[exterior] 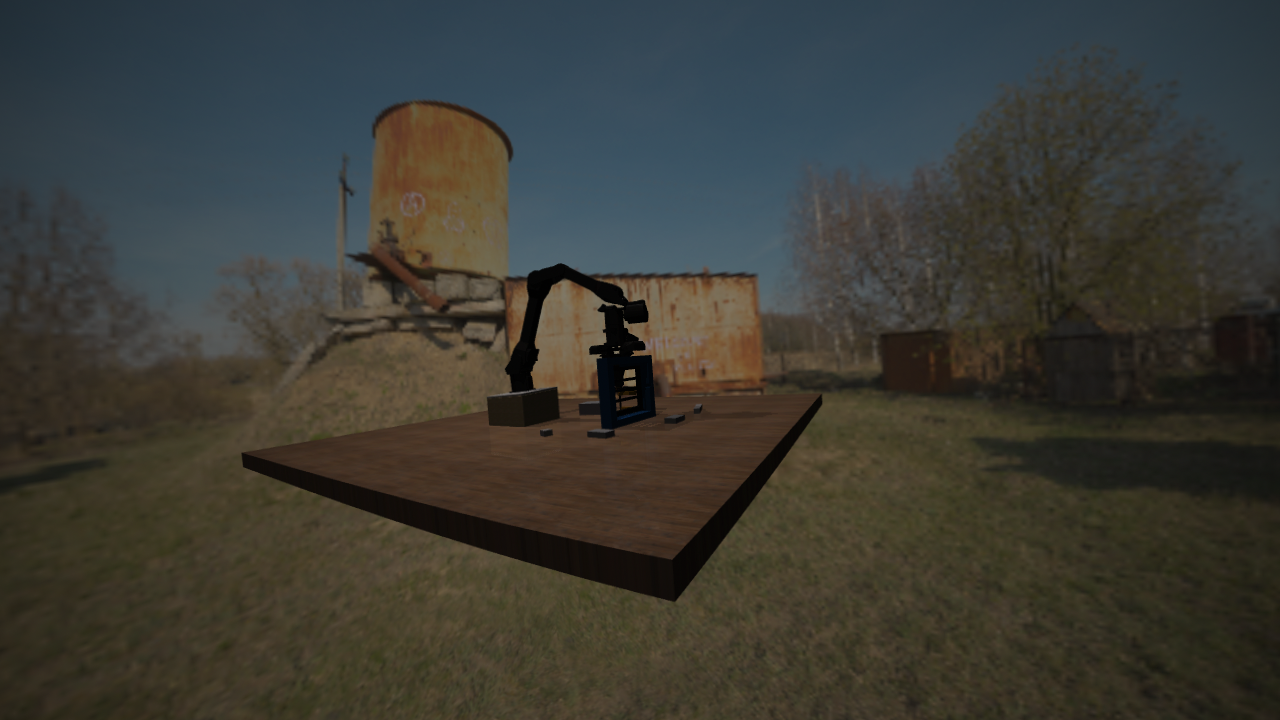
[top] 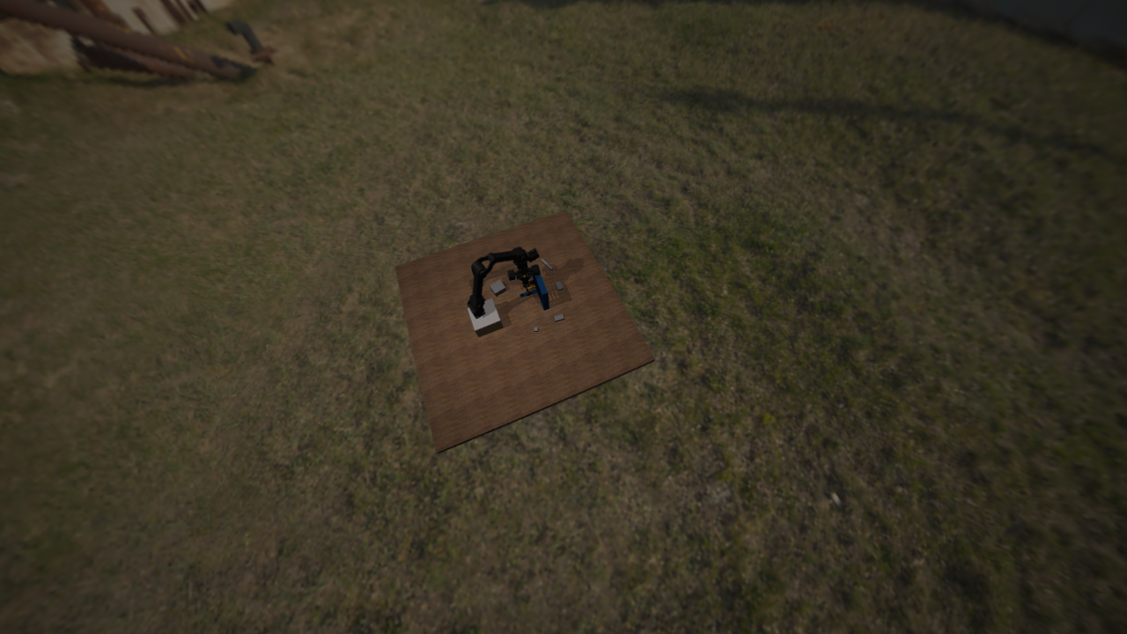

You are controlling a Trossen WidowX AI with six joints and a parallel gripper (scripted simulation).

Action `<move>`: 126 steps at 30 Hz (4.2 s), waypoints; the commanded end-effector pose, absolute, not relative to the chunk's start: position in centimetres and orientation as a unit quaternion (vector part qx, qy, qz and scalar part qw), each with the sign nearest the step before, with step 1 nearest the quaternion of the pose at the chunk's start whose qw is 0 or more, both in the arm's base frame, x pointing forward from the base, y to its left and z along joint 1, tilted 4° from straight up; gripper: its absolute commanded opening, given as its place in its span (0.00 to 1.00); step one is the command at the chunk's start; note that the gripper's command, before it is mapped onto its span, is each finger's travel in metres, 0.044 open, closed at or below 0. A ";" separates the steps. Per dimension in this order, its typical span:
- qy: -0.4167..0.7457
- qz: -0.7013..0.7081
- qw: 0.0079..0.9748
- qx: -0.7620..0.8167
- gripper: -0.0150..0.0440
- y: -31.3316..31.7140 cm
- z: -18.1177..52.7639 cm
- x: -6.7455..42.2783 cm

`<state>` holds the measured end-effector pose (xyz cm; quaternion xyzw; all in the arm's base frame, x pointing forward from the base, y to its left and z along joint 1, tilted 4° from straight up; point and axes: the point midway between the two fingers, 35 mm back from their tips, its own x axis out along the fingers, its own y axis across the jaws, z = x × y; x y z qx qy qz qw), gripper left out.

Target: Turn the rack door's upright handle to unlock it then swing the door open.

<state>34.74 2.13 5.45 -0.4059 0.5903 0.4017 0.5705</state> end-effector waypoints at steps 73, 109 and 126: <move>0.695 -0.161 0.686 0.143 0.76 2.1 5.4 34.8; 0.381 -0.604 0.387 0.584 0.76 2.1 5.4 34.8; 0.381 -0.604 0.387 0.584 0.41 2.1 5.4 34.8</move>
